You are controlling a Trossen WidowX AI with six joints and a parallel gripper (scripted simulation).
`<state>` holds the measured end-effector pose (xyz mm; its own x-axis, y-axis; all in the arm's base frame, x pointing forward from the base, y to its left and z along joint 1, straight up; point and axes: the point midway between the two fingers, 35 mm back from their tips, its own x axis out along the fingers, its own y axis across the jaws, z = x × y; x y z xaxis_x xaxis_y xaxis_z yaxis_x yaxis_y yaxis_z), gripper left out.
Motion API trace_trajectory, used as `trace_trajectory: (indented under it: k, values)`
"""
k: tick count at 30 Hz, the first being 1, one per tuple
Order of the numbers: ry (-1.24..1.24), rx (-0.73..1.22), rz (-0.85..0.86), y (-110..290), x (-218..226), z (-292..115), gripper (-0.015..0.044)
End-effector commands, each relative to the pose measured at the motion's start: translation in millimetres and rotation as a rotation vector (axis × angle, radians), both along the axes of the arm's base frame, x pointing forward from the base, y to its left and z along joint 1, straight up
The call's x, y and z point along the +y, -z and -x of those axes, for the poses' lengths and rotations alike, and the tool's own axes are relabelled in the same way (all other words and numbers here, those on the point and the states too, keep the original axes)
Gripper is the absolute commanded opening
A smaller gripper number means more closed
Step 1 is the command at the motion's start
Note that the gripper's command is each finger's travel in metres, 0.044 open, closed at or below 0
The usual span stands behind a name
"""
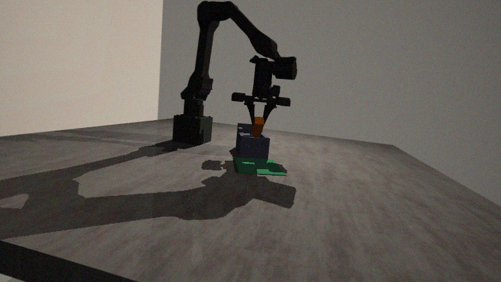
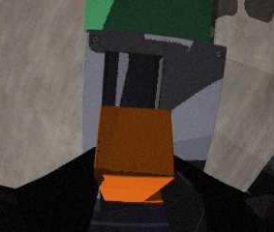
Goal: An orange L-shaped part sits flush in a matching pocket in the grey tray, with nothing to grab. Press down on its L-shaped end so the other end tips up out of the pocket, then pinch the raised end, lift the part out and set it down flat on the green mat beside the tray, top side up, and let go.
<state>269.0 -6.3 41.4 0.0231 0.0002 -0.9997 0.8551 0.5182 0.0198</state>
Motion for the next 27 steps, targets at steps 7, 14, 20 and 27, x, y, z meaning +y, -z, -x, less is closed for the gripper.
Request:
trace_trajectory:
  k: [7,14,20,27]
  values:
    - [0.005,-0.006,-0.004,-17.4,0.5,-0.1,0.0]
    - [0.005,-0.006,-0.004,-28.7,0.5,0.2,0.0]
    - [0.005,-0.006,-0.004,-38.3,0.4,0.4,0.0]
    - [0.005,-0.006,-0.004,-49.4,0.4,0.7,0.0]
